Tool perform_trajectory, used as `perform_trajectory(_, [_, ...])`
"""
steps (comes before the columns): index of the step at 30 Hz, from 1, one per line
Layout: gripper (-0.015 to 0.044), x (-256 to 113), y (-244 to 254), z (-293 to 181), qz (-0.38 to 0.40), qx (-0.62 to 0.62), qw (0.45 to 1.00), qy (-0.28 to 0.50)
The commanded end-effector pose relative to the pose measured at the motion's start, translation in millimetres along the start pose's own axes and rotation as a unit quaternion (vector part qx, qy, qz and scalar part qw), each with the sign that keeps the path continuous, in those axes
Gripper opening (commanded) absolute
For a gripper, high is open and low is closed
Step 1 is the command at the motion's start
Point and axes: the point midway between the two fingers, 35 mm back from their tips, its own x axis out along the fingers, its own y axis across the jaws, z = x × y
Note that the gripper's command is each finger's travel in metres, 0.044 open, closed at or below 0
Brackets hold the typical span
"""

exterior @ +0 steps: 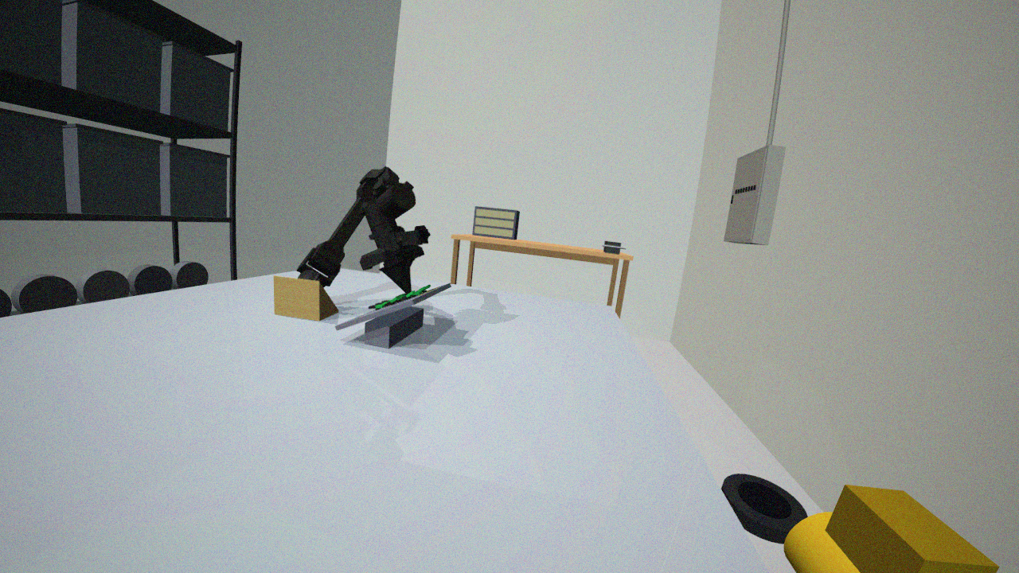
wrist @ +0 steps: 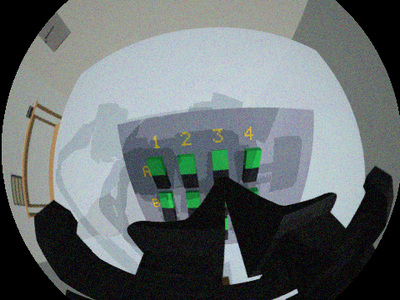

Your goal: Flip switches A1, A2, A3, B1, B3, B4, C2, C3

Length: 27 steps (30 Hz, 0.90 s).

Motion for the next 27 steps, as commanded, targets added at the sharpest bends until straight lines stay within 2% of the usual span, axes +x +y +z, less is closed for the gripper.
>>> perform_trajectory(1, [0.0,1.5,0.6,0.3,0.003,0.002,1.0,-0.001])
perform_trajectory(21, [0.0,4.2,0.6,0.2,0.003,0.002,1.0,-0.001])
perform_trajectory(23, [0.0,-5.5,-0.8,1.3,-0.001,0.002,1.0,0.001])
perform_trajectory(27, [0.0,-53.2,-1.1,2.8,0.0,0.004,1.0,0.01])
